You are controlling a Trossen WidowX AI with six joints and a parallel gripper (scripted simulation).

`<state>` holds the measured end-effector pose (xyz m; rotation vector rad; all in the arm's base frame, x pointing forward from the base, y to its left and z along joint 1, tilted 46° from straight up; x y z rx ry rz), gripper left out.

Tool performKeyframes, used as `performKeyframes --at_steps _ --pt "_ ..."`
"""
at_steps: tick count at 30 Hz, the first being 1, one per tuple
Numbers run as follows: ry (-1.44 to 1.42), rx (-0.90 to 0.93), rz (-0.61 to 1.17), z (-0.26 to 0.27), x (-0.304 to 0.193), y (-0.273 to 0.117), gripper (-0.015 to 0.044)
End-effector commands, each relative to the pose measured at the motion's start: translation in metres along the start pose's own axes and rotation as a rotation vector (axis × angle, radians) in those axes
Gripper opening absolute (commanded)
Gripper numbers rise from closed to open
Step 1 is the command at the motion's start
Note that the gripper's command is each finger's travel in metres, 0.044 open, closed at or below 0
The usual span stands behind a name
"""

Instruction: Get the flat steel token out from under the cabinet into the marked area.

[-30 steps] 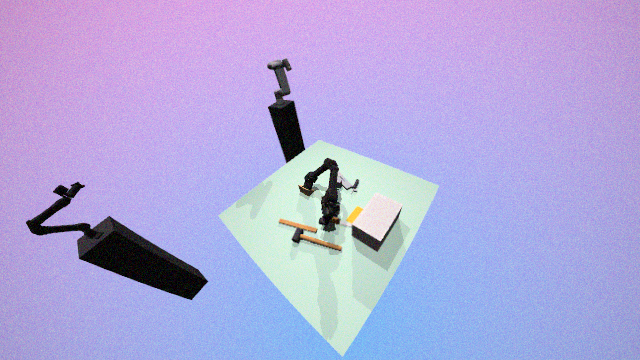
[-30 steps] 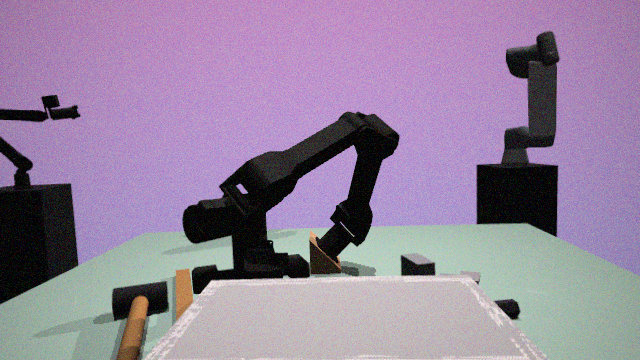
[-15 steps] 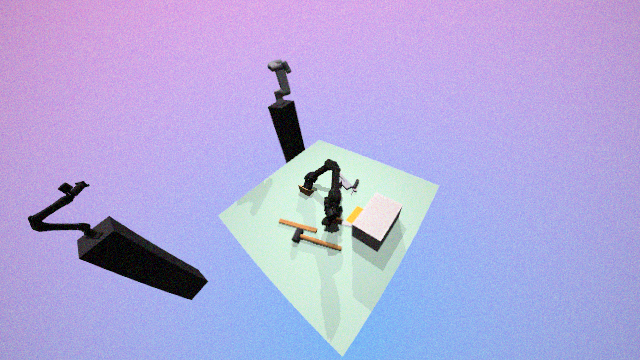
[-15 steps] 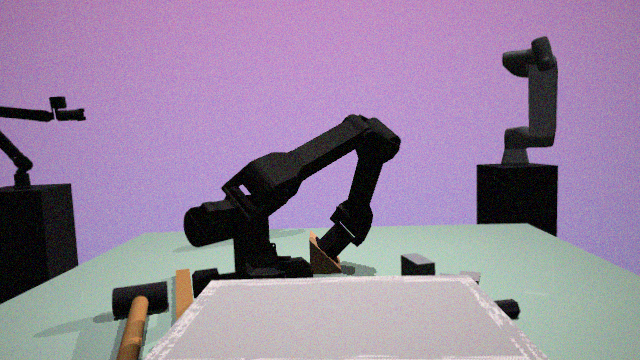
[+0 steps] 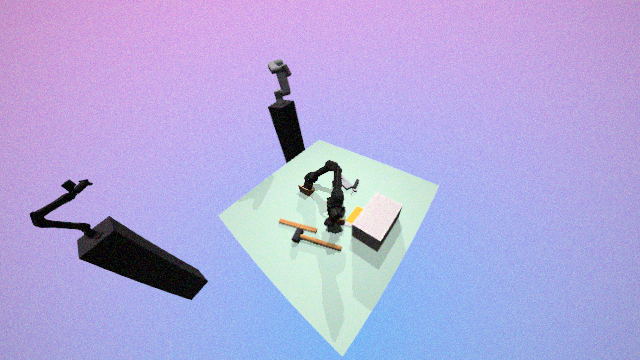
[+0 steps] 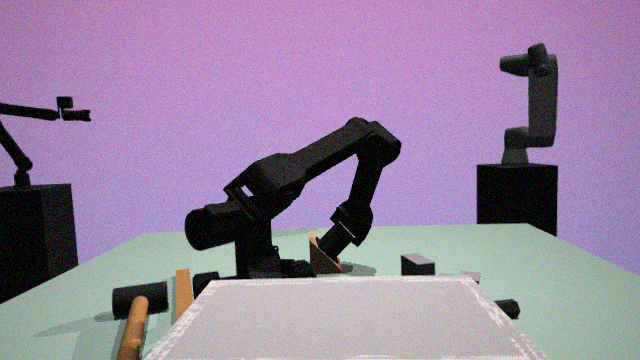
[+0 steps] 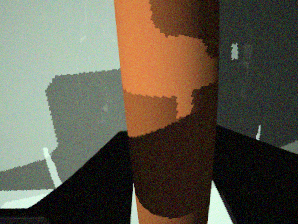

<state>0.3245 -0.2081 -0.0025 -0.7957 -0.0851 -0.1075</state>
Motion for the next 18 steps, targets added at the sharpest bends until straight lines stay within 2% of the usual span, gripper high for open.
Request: performKeyframes --at_steps 1,18 --pt "0.009 0.0 -0.002 -0.001 0.004 0.0 0.0" --pt "0.008 0.001 -0.003 0.002 0.022 -0.001 0.0"
Point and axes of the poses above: the point midway between the two fingers, 35 mm back from their tips, its own y axis out along the fingers, its own z axis across the jaws, x = y × z, the point moved 10 cm from there along -y, back along the fingers, and after that the axes turned 11 degrees about y, right-handed, at the moved point
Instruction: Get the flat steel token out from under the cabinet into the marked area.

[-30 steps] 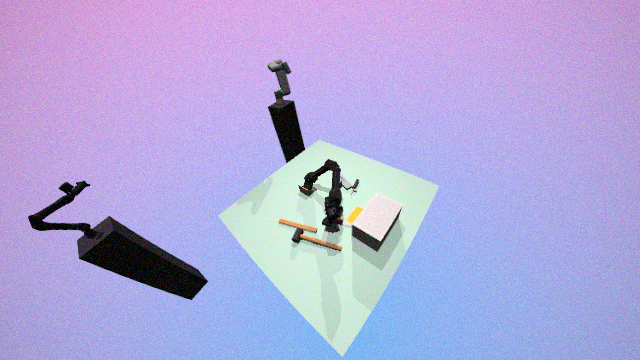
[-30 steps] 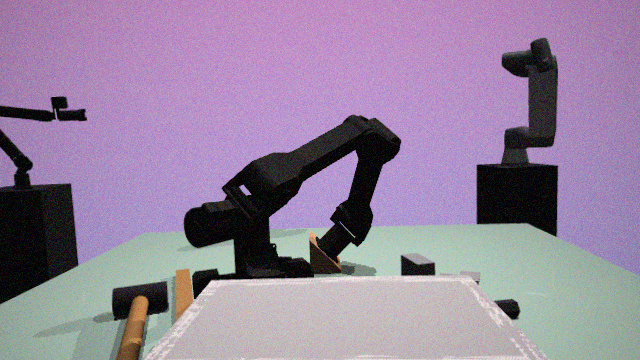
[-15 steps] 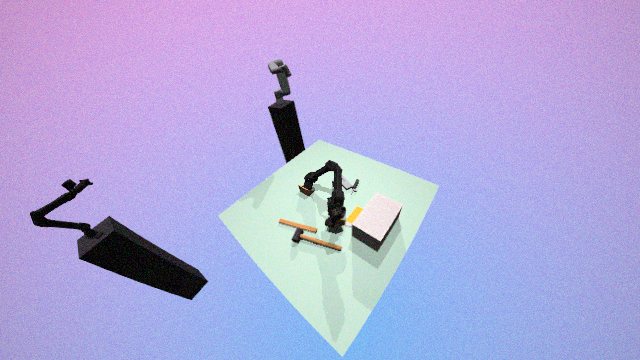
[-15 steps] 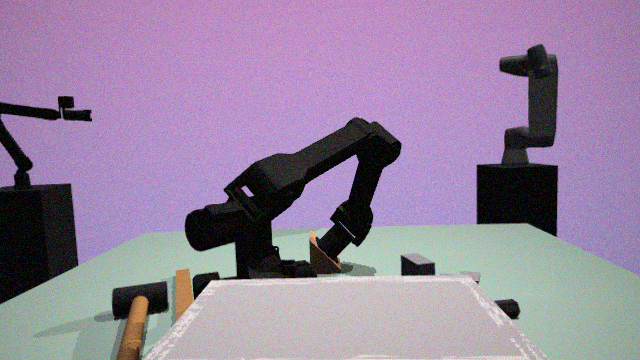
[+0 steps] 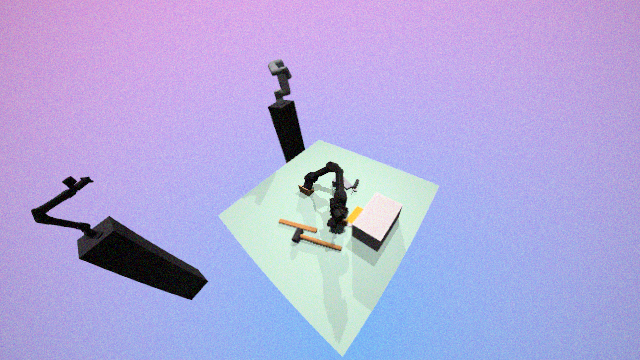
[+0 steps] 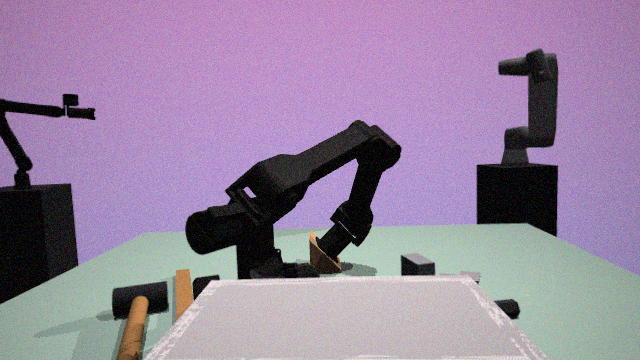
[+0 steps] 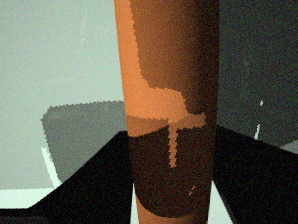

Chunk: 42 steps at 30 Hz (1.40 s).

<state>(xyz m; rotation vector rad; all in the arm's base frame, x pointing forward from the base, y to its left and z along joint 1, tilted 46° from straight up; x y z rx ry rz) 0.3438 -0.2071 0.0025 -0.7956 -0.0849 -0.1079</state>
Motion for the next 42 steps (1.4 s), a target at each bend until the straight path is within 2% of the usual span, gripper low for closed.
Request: performKeyframes --at_steps 1,42 --pt "0.008 0.001 -0.002 -0.001 0.003 0.0 0.0" --pt "0.007 0.002 -0.004 0.01 0.036 0.001 0.0"
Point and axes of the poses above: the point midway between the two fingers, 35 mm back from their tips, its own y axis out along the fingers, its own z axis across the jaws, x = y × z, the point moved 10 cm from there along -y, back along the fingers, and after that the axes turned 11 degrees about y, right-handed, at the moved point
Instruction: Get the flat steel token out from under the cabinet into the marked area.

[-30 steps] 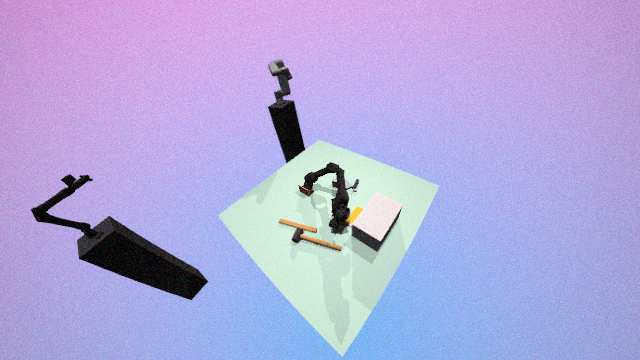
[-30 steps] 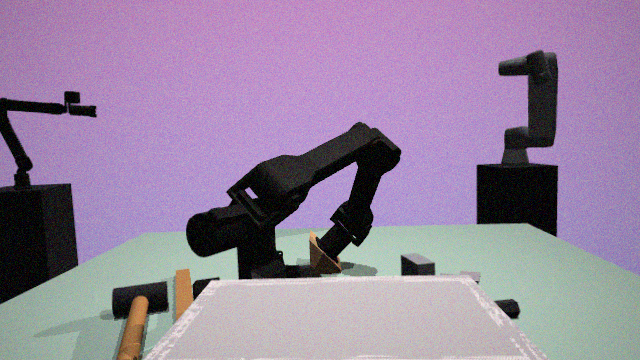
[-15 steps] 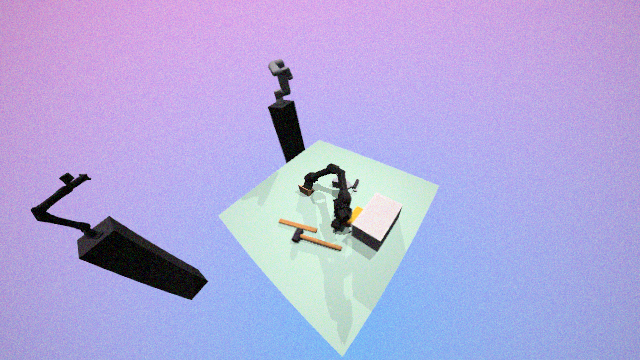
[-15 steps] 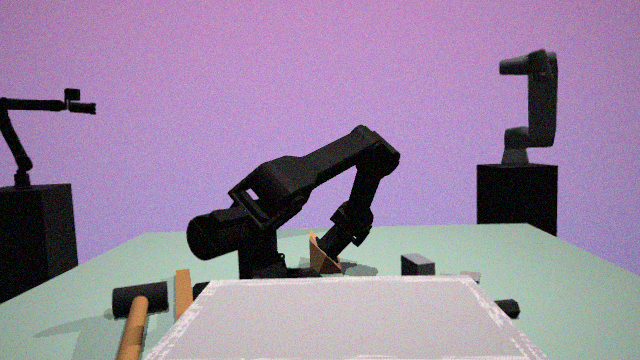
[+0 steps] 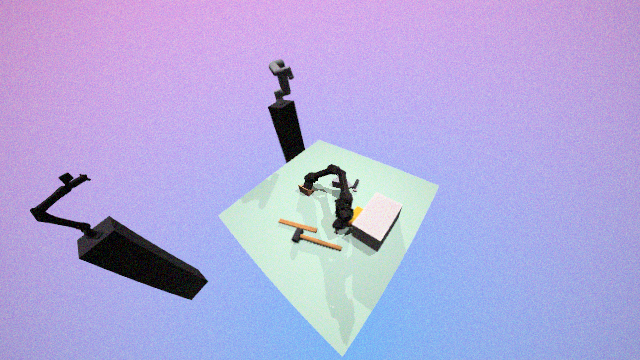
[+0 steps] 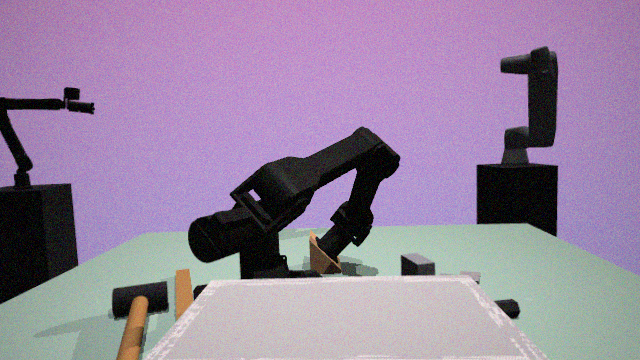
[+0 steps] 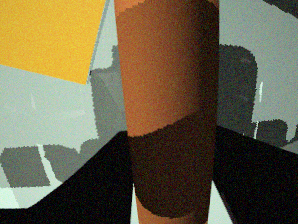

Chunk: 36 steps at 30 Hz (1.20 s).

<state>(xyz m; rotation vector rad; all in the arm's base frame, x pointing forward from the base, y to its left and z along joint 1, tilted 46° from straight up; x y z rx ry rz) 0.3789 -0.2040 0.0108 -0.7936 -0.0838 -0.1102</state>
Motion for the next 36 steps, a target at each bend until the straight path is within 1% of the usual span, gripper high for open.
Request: performKeyframes --at_steps 1,36 --pt "0.005 0.0 -0.002 0.005 0.001 0.0 0.0" --pt "0.005 0.002 -0.001 0.037 -0.005 0.002 0.0"
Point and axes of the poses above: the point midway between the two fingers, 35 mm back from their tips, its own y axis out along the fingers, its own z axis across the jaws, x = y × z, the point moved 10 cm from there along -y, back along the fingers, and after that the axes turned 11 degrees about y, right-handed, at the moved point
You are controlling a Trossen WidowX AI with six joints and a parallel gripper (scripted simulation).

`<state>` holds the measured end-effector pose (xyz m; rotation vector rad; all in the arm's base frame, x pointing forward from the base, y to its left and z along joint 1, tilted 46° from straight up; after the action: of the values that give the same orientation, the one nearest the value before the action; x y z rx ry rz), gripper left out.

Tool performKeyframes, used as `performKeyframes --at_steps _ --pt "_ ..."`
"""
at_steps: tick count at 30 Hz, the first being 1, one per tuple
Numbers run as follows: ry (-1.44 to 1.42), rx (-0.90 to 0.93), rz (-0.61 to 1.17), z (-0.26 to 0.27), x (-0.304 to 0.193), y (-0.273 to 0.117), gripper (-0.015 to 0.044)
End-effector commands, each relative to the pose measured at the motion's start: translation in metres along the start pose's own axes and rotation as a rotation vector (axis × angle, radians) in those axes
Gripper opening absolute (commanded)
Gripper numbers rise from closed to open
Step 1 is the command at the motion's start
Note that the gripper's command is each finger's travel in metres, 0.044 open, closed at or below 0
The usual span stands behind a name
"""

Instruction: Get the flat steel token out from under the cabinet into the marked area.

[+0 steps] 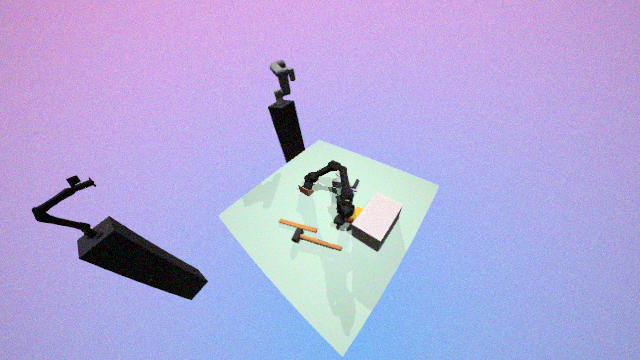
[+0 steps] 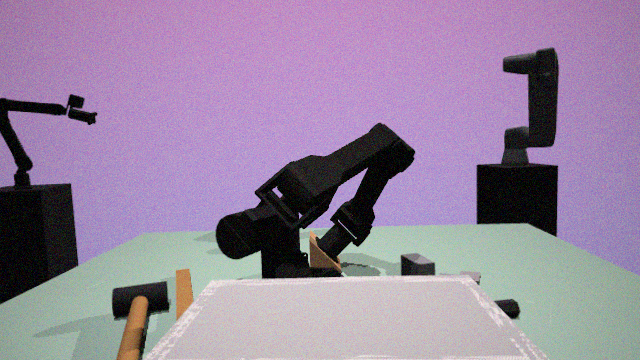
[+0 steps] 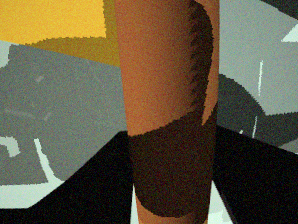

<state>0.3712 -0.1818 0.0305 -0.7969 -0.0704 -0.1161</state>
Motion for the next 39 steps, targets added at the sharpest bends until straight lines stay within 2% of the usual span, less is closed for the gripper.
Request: performKeyframes --at_steps 1,39 --pt "-0.009 0.006 -0.001 0.008 0.001 0.001 0.0" --pt "-0.008 0.006 0.0 0.002 -0.023 0.001 0.0"
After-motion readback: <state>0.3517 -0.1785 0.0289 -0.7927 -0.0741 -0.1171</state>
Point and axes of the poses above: the point midway between the two fingers, 35 mm back from their tips, its own y axis out along the fingers, its own z axis across the jaws, x = y × z, the point moved 10 cm from there along -y, back along the fingers, and after that the axes turned 11 degrees about y, right-handed, at the moved point
